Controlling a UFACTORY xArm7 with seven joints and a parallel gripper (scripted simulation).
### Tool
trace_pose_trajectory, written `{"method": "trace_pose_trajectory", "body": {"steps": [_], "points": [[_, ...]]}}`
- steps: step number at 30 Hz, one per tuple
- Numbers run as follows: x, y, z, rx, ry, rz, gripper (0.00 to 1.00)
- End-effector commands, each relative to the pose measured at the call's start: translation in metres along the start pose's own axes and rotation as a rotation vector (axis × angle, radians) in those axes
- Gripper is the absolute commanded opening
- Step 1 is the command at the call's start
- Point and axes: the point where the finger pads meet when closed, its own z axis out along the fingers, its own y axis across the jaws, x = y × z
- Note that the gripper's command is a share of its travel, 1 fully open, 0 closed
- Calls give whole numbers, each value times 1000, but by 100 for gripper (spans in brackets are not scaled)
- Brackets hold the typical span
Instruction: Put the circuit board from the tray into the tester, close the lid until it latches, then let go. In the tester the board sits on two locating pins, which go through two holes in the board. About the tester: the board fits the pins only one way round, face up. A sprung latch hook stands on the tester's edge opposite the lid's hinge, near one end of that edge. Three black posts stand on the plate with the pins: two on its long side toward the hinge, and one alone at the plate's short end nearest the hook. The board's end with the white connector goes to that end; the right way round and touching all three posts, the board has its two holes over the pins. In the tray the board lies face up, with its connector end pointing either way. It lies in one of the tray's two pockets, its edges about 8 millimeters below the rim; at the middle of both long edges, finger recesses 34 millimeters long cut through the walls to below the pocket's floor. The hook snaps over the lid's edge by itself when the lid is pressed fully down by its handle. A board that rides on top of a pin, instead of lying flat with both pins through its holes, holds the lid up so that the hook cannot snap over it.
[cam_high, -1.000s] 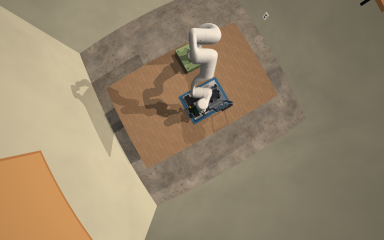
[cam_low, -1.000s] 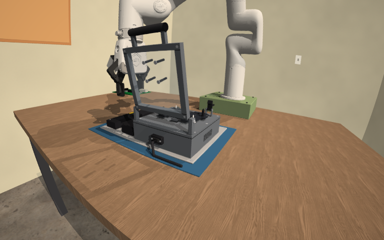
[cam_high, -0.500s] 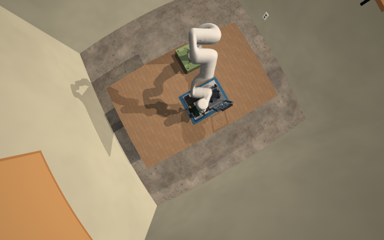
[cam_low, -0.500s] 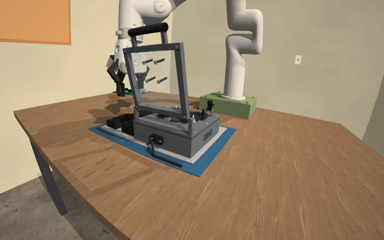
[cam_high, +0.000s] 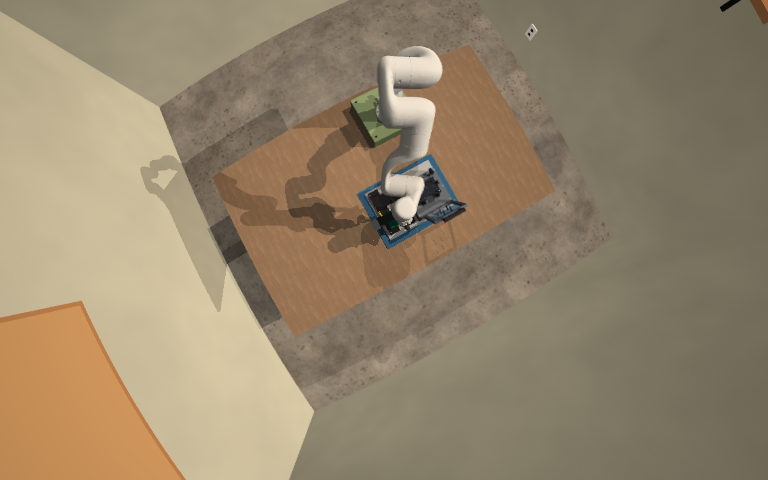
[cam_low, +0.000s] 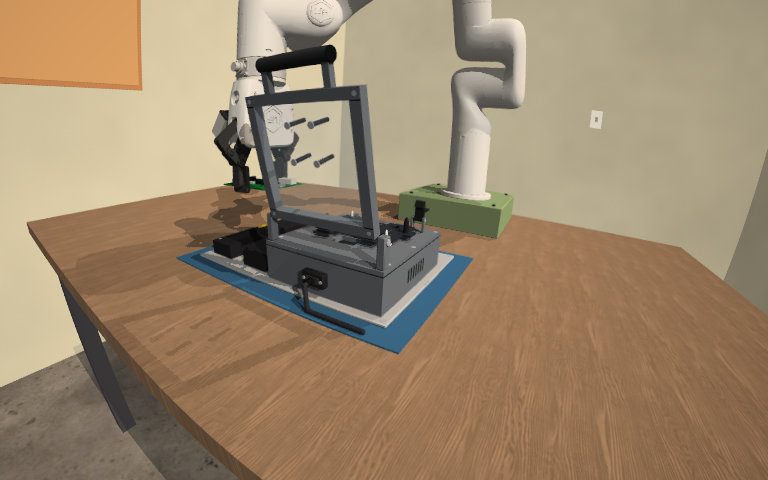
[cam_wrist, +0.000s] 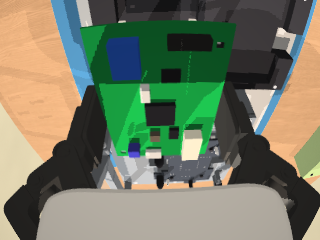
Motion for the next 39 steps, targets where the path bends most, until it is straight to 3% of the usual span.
{"method": "trace_pose_trajectory", "body": {"steps": [1, 27, 39], "points": [[1, -1, -2, 4, 2, 0, 79], [-4, 0, -2, 4, 2, 0, 79], [-27, 5, -4, 4, 2, 0, 79]]}}
